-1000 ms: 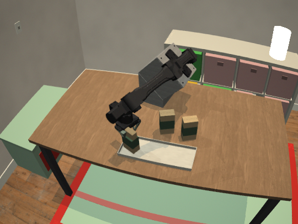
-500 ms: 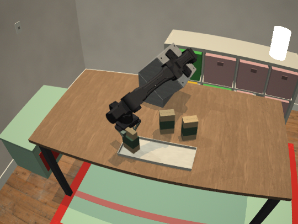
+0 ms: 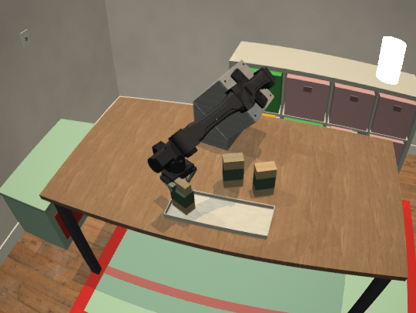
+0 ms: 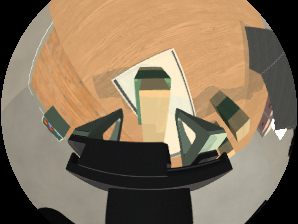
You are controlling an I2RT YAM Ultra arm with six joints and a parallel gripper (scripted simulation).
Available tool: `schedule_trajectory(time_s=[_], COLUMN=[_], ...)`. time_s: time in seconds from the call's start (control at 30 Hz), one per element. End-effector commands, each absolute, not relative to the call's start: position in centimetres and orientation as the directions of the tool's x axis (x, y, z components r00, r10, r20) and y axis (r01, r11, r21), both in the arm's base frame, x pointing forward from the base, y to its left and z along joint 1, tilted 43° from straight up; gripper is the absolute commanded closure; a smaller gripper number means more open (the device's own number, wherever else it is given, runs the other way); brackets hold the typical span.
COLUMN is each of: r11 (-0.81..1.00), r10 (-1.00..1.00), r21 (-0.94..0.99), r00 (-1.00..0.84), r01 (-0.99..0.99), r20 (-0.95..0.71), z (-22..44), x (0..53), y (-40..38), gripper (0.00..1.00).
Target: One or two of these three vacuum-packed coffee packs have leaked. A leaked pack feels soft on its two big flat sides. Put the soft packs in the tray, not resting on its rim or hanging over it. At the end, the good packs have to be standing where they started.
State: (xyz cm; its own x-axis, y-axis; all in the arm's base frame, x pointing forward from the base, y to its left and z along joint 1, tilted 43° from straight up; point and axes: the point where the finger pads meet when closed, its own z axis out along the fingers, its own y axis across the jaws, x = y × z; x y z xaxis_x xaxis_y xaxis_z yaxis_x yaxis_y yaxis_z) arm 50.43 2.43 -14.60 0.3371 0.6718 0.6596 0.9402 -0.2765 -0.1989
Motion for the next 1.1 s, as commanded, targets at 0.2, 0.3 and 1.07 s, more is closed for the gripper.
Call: schedule_trajectory(time_s=[0.2, 0.3, 1.07], r11=[-0.316, -0.316, -0.311], r10=[0.669, 0.669, 0.675], r21=[-0.169, -0.169, -0.151], r00=[0.345, 0.345, 0.33], r01=[0.934, 0.934, 0.938], r20=[0.659, 0.659, 0.66], z=[-13.2, -13.2, -9.3], x=[51.2, 51.2, 51.2], y=[0.2, 0.2, -3.0], gripper=[0.23, 0.23, 0.23])
